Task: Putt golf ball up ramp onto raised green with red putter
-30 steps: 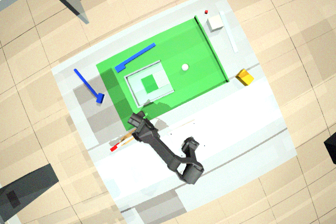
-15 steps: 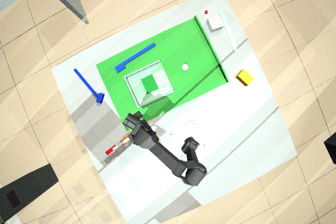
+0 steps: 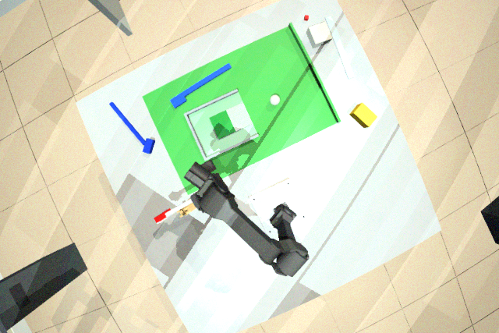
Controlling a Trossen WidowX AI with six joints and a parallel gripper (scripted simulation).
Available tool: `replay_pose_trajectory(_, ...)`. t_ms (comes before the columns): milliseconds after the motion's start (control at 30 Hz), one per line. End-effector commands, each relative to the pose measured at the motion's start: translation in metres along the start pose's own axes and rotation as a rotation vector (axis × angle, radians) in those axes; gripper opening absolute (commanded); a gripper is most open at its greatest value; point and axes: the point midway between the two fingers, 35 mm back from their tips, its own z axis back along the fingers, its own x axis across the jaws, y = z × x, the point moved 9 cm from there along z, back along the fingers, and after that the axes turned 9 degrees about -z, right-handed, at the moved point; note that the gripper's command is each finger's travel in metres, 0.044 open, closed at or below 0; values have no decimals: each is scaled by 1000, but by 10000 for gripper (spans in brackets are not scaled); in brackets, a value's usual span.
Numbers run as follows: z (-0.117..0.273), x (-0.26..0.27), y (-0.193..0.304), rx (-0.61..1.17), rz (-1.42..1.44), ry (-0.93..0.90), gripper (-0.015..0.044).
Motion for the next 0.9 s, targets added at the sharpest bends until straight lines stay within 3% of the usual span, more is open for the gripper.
replay_pose_trajectory(0,7,-14,17,15,-99,28,0)
replay_pose_trajectory(867,45,-64,131,104,-697,138,0)
